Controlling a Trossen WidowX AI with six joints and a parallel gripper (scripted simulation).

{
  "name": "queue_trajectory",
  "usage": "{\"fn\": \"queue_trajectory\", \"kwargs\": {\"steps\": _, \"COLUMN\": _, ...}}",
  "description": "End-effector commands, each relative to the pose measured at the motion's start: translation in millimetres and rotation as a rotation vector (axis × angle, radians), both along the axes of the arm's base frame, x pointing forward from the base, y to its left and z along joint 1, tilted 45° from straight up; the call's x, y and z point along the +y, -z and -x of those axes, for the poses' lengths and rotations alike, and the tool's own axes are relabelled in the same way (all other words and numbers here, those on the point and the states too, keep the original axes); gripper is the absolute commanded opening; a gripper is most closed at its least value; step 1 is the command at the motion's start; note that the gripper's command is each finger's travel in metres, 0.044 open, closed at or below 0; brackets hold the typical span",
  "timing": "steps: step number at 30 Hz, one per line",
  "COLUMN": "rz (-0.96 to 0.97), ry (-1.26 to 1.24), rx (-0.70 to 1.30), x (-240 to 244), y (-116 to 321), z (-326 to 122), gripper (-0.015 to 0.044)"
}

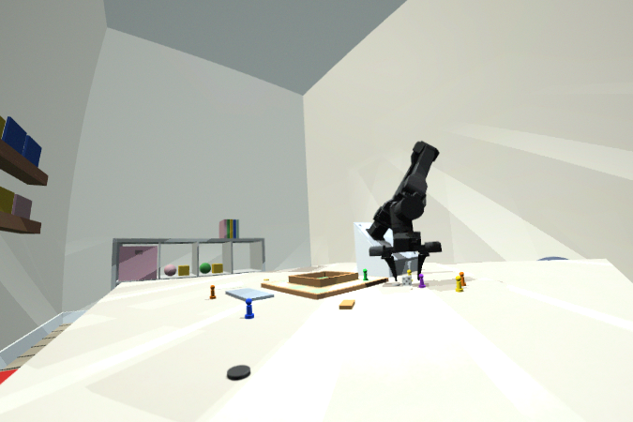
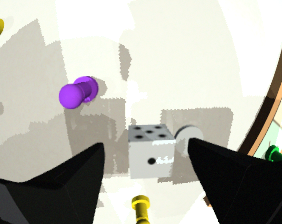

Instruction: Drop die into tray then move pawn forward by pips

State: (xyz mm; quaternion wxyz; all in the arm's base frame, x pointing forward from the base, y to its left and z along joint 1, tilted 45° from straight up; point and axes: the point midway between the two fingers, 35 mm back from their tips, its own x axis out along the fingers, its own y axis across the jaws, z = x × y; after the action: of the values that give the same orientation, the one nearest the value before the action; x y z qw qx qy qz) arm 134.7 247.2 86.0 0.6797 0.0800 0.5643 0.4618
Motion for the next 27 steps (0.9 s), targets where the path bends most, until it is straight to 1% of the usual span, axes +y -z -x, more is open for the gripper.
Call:
{"fn": "queue_trajectory", "kwargs": {"steps": 1, "rz": 0.004, "ry": 0.004, "rx": 0.002, "x": 0.6, "y": 3.0, "z": 0.6, "gripper": 0.0222}}
{"fn": "queue_trajectory", "kwargs": {"steps": 5, "rz": 0.004, "ry": 0.004, "rx": 0.002, "x": 0.6, "y": 3.0, "z": 0.6, "gripper": 0.0118}}
{"fn": "queue_trajectory", "kwargs": {"steps": 12, "rz": 0.004, "ry": 0.004, "rx": 0.002, "x": 0.6, "y": 3.0, "z": 0.6, "gripper": 0.0071}}
{"fn": "queue_trajectory", "kwargs": {"steps": 15, "rz": 0.006, "ry": 0.004, "rx": 0.001, "x": -1.5, "y": 1.3, "z": -0.7, "gripper": 0.0000}}
{"fn": "queue_trajectory", "kwargs": {"steps": 27, "rz": 0.029, "ry": -0.002, "rx": -0.004, "x": -42.1, "y": -33.9, "z": -15.1, "gripper": 0.0000}}
